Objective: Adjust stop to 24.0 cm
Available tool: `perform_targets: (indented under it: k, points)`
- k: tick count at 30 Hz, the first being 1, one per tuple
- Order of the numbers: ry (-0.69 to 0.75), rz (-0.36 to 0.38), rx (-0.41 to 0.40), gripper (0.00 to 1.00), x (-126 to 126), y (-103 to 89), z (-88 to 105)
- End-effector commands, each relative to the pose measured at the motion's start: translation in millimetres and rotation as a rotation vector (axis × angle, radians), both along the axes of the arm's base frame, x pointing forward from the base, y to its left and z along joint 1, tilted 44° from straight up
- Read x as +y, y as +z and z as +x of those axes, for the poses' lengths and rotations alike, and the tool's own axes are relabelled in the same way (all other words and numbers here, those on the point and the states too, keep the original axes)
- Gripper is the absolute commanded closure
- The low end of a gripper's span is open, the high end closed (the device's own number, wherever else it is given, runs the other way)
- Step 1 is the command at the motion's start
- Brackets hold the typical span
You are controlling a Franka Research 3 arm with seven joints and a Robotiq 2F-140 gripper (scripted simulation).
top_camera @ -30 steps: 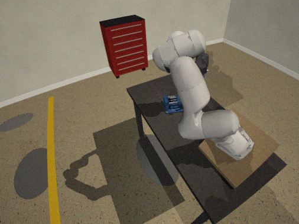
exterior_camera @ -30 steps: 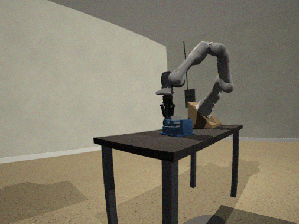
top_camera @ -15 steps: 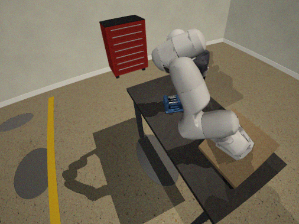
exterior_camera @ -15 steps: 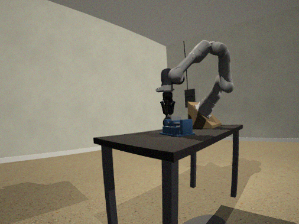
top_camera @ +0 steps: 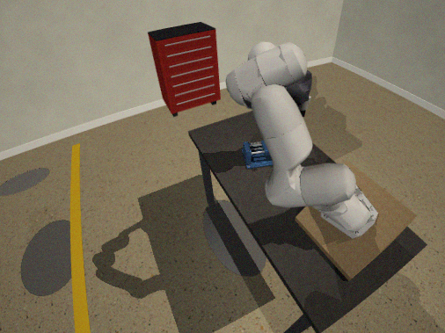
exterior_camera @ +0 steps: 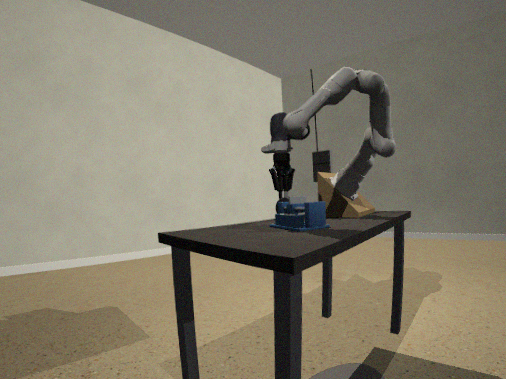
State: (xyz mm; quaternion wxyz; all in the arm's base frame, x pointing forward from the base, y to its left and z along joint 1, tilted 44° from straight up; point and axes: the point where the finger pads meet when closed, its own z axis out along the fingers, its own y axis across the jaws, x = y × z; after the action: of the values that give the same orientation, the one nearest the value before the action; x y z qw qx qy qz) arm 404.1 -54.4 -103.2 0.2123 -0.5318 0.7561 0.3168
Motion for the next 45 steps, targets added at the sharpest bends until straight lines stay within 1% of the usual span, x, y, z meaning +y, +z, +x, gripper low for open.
perform_targets:
  k: [1, 26, 45]
  points:
    - [-0.011, -0.013, -0.004, 0.96, -7.7, 1.6, 10.1]
    - [-0.011, -0.013, -0.004, 0.96, -12.4, -0.8, 23.7]
    - [-0.011, -0.013, -0.004, 0.96, -12.9, -2.7, 28.4]
